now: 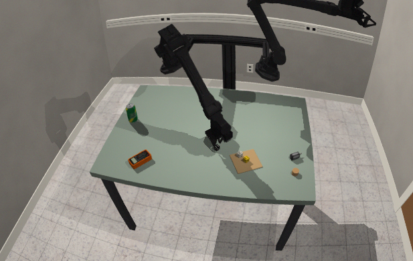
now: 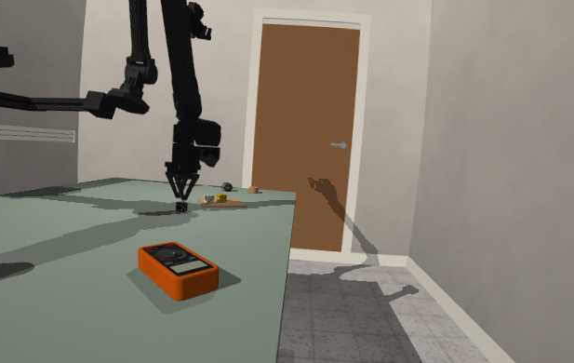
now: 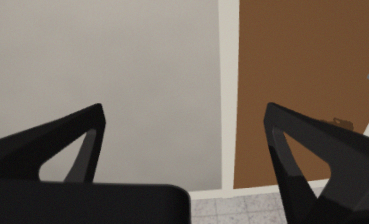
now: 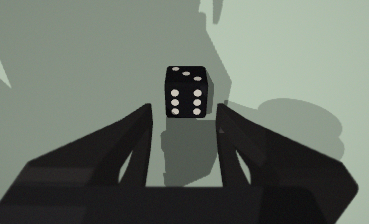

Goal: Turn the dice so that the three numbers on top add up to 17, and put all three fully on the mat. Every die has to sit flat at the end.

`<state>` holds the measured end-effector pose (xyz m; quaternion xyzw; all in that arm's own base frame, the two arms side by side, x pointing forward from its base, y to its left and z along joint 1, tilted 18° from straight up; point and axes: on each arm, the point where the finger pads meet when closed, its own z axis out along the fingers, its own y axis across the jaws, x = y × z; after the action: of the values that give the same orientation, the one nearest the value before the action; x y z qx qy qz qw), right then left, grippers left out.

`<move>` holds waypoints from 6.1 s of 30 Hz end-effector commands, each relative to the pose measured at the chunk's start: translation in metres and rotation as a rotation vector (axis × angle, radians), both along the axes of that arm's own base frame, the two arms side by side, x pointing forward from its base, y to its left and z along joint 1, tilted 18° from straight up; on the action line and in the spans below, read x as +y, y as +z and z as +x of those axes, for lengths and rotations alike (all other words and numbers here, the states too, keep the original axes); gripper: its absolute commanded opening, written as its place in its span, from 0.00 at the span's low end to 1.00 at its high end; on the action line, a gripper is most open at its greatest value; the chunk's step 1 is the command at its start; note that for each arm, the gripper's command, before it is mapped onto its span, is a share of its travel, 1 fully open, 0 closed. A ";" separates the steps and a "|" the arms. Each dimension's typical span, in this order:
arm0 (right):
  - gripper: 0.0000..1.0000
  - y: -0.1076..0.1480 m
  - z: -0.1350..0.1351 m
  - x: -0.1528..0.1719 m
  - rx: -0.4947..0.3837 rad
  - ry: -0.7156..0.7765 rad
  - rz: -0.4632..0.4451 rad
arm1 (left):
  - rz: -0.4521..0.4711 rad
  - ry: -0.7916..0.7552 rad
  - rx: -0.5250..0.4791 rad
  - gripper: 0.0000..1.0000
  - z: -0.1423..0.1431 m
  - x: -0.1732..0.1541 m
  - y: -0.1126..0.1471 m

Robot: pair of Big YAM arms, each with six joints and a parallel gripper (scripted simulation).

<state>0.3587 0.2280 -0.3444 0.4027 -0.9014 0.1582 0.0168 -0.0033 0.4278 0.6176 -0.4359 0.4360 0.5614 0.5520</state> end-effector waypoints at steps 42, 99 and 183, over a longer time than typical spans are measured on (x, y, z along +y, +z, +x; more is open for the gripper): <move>0.39 0.000 0.011 0.001 -0.016 0.002 0.013 | 0.059 0.008 -0.007 1.00 -0.004 -0.016 0.021; 0.39 -0.033 0.012 -0.009 -0.012 0.004 0.009 | 0.059 0.008 -0.007 1.00 -0.004 -0.016 0.021; 0.20 0.076 0.011 0.031 -0.032 -0.016 0.027 | 0.059 0.008 -0.007 1.00 -0.004 -0.016 0.021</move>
<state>0.3534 0.2480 -0.2801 0.4056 -0.9000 0.1585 0.0158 -0.0033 0.4278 0.6176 -0.4359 0.4360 0.5614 0.5520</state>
